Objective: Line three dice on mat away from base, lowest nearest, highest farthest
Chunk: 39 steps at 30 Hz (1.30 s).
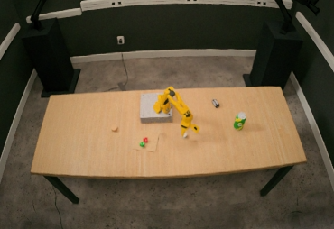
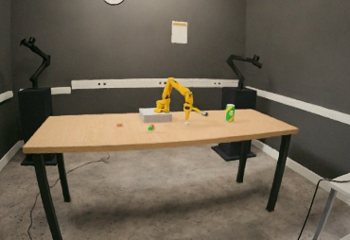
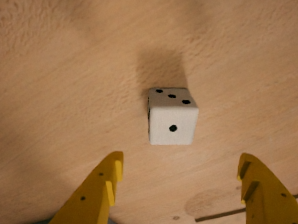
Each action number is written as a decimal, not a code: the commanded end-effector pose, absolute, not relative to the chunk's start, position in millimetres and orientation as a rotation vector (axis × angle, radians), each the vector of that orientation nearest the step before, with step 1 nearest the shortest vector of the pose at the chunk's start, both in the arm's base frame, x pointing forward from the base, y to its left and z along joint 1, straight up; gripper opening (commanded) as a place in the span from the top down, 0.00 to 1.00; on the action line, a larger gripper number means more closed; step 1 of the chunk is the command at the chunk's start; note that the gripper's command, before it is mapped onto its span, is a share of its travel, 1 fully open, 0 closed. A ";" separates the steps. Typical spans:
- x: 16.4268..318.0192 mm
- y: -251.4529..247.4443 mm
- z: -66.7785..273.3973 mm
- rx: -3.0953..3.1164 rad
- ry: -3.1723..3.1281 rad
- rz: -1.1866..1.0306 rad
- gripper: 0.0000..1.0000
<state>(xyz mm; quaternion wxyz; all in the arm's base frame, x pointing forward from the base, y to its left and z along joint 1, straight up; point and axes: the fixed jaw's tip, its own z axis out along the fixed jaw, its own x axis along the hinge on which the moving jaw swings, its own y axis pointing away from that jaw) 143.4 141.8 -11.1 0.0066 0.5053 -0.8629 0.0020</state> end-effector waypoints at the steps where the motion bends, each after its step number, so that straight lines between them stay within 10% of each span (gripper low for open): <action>1: 140.9 141.6 -15.7 1.574 -2.691 0.009 0.69; 39: 139.4 140.2 -51.1 1.574 -2.691 0.009 0.69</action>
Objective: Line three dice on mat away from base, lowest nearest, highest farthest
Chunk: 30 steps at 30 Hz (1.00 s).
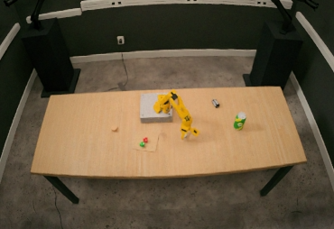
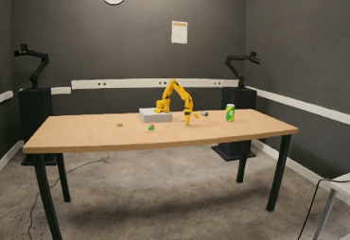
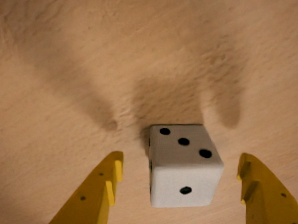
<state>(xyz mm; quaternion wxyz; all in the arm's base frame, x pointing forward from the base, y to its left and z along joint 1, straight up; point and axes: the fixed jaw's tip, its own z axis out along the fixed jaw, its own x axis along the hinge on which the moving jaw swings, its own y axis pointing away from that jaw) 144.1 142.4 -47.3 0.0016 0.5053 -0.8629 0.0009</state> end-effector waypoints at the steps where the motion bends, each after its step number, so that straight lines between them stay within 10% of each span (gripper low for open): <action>1: 139.4 140.2 -51.1 1.574 -2.691 0.009 0.69; 30: 146.9 136.2 -51.2 1.573 -2.691 0.007 0.83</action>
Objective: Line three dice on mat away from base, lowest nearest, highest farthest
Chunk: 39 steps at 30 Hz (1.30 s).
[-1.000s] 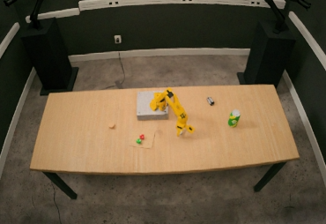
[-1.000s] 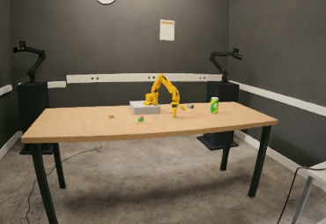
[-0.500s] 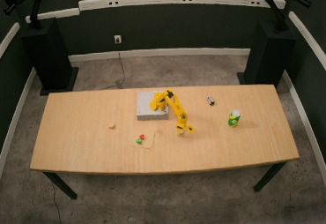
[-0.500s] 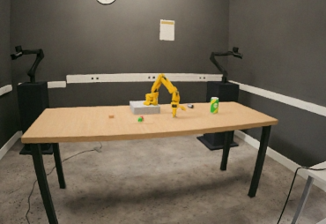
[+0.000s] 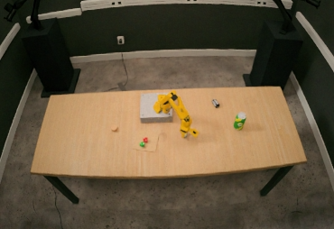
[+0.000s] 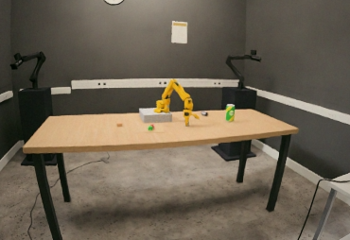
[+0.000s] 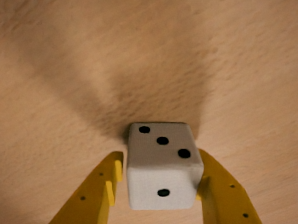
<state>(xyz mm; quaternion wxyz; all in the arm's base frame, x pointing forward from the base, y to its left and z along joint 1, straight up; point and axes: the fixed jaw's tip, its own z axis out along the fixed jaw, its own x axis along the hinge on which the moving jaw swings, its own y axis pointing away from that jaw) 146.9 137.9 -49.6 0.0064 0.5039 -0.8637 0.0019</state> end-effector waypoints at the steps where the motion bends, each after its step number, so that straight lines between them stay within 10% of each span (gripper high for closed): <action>1: 147.2 136.0 -51.2 1.573 -2.691 0.007 0.84; 39: 149.0 135.3 -49.5 1.573 -2.691 0.007 1.00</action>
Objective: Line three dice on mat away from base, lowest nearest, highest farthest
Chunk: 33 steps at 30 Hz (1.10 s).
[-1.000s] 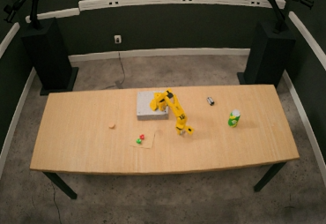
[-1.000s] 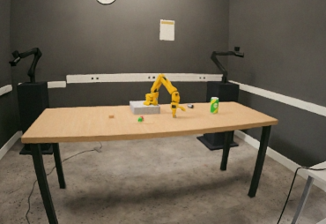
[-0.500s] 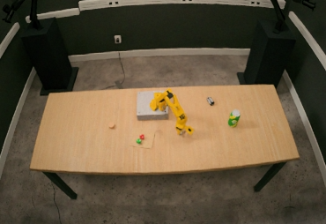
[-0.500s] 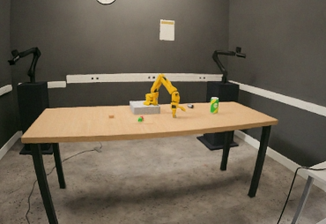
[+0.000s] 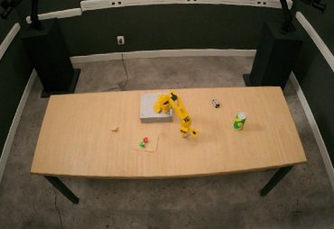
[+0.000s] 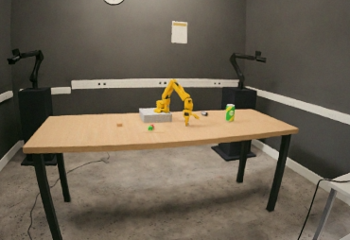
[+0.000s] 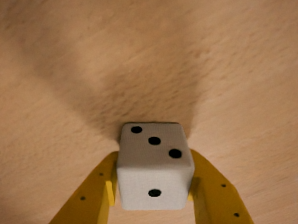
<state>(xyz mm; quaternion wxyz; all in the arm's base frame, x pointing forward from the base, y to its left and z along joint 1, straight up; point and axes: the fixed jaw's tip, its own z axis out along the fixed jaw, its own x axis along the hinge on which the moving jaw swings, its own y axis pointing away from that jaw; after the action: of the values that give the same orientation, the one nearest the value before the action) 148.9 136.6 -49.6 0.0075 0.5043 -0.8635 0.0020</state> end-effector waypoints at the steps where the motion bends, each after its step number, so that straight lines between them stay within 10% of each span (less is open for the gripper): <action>1: 149.1 135.4 -48.3 1.573 -2.691 0.007 1.00; 33: 148.1 136.7 -1.2 1.564 -2.696 0.007 1.00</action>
<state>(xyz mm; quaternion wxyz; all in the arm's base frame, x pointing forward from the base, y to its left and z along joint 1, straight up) 146.1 134.8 -5.4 0.0217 0.5050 -0.8628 0.0046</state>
